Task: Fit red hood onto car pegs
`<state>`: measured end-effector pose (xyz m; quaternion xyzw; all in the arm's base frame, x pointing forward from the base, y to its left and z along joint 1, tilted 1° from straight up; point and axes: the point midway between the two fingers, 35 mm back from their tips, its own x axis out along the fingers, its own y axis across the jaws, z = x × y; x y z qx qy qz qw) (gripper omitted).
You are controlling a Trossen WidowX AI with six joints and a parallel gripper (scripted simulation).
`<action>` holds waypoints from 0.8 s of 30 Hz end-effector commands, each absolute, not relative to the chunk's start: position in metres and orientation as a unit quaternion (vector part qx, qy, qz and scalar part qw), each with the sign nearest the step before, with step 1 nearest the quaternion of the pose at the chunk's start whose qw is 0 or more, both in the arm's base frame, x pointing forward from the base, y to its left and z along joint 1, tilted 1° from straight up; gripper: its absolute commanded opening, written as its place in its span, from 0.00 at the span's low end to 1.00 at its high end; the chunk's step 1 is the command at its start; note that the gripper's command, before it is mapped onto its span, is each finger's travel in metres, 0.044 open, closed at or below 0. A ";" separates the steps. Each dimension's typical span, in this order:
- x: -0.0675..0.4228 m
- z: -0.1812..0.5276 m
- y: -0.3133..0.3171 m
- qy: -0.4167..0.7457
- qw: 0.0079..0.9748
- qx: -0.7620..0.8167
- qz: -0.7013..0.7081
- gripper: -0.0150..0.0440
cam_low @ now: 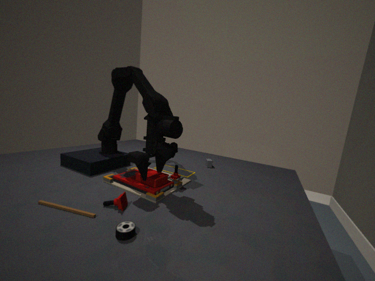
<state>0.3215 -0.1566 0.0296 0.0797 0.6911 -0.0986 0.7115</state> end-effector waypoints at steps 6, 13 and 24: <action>0.321 0.030 -0.157 0.691 0.712 0.080 -0.099 0.48; 0.321 0.030 -0.157 0.691 0.712 0.080 -0.099 0.79; 0.323 0.052 -0.157 0.691 0.712 0.080 -0.098 1.00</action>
